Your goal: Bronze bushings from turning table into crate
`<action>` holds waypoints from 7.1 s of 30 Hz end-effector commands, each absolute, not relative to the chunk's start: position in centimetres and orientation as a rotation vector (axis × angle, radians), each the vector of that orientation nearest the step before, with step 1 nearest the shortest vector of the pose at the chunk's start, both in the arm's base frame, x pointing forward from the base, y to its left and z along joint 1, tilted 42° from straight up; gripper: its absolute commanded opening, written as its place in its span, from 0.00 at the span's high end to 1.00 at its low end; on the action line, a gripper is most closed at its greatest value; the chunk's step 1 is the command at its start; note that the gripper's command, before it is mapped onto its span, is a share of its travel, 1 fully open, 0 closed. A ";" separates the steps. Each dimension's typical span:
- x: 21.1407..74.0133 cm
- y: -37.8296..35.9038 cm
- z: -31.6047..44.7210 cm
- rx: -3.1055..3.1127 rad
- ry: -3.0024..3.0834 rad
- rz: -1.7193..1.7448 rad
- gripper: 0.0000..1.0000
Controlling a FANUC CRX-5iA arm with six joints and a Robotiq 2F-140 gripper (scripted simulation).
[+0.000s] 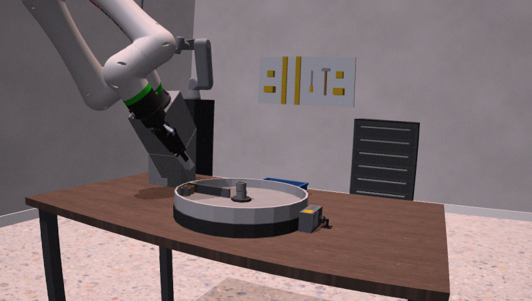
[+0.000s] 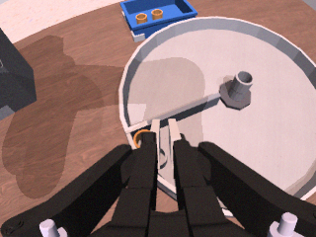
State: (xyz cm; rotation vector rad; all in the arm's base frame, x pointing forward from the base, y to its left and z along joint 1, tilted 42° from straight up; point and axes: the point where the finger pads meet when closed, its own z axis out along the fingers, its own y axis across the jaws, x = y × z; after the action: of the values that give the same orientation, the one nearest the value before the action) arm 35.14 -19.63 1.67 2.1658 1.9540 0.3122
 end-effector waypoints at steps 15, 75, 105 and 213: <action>35.2 -19.6 1.7 2.166 1.954 0.312 0.94; 35.6 -21.5 -0.4 2.166 1.954 0.312 0.94; 36.1 -23.3 -2.5 2.166 1.954 0.312 0.94; 36.3 -24.0 -3.3 2.166 1.954 0.312 1.00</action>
State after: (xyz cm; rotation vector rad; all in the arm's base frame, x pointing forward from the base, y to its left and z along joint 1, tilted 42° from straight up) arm 36.35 -24.06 -3.31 2.1647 1.9534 0.3134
